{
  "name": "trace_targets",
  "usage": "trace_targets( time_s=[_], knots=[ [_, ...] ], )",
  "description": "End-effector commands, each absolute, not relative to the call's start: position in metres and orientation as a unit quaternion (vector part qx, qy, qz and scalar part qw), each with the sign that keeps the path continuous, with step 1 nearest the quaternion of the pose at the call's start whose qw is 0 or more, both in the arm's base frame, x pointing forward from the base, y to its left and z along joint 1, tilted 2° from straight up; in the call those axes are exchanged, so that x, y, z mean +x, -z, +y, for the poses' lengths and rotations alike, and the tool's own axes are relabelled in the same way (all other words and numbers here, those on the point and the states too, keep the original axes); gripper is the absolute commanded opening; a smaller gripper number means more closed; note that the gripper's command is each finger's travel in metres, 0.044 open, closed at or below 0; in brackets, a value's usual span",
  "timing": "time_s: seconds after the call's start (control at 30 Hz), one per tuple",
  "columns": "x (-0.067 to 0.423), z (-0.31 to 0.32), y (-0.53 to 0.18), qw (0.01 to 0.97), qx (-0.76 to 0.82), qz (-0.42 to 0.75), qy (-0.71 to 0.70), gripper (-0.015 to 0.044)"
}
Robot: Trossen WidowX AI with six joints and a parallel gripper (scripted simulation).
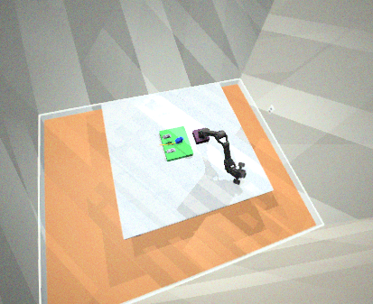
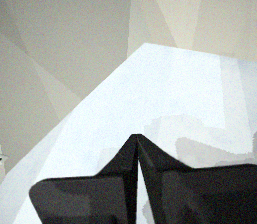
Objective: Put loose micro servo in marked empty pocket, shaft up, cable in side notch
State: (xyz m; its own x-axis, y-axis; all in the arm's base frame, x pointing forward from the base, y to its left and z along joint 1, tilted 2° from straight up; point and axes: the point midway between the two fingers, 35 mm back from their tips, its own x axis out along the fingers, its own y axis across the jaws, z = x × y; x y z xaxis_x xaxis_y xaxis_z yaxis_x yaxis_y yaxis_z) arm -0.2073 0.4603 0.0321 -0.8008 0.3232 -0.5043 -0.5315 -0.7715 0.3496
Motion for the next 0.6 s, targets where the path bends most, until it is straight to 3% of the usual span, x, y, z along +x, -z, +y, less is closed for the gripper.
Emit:
trace_targets(
  time_s=[0.0, 0.57],
  knots=[
    [-0.173, 0.466, -0.031, 0.276, -0.216, 0.268, -0.897, 0.0],
    [-0.014, 0.471, -0.038, 0.439, -0.213, 0.342, -0.803, 0.0]
  ],
)
